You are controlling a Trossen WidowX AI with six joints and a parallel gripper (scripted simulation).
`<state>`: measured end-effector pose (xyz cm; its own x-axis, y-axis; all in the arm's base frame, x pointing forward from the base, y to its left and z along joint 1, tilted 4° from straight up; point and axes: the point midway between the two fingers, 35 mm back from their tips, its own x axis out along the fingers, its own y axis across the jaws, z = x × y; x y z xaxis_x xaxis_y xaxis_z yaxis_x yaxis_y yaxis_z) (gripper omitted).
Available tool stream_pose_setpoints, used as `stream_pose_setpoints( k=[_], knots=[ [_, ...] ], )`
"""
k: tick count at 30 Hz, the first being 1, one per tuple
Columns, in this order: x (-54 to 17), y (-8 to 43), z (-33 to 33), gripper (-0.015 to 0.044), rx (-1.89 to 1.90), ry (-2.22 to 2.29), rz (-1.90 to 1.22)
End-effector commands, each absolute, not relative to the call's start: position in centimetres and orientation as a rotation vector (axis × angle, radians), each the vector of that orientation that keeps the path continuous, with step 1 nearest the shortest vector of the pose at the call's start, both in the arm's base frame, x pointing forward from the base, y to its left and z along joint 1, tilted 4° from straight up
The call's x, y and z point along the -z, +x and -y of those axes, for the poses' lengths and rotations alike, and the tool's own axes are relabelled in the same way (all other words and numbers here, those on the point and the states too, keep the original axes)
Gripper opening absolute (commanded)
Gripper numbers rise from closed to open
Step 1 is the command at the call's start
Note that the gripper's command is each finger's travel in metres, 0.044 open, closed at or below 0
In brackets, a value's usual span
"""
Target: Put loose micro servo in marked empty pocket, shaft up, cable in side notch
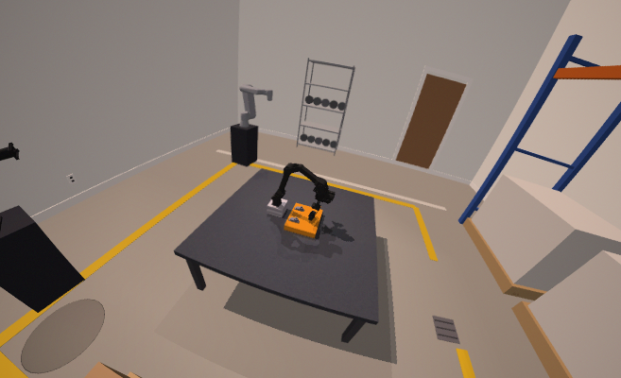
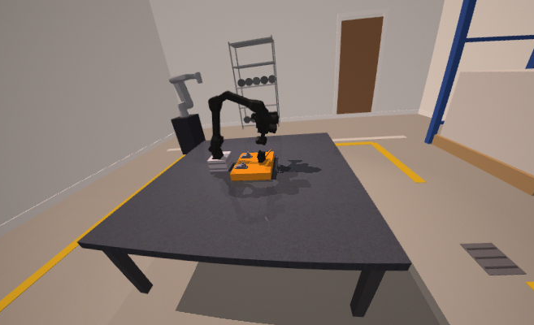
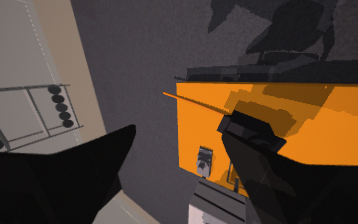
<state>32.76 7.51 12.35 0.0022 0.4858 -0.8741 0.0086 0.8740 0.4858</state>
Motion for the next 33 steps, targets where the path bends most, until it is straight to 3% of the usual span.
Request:
stream_pose_setpoints(
  k=[1,17,33],
  knots=[
    [-12.1,32.5,-7.3,0.0440,-0.238,0.480,-1.569],
    [-10.9,31.7,-6.4,0.0440,0.317,0.751,-1.588],
    [-10.1,31.2,-5.2,0.0440,0.855,1.024,-1.413]
  ],
)
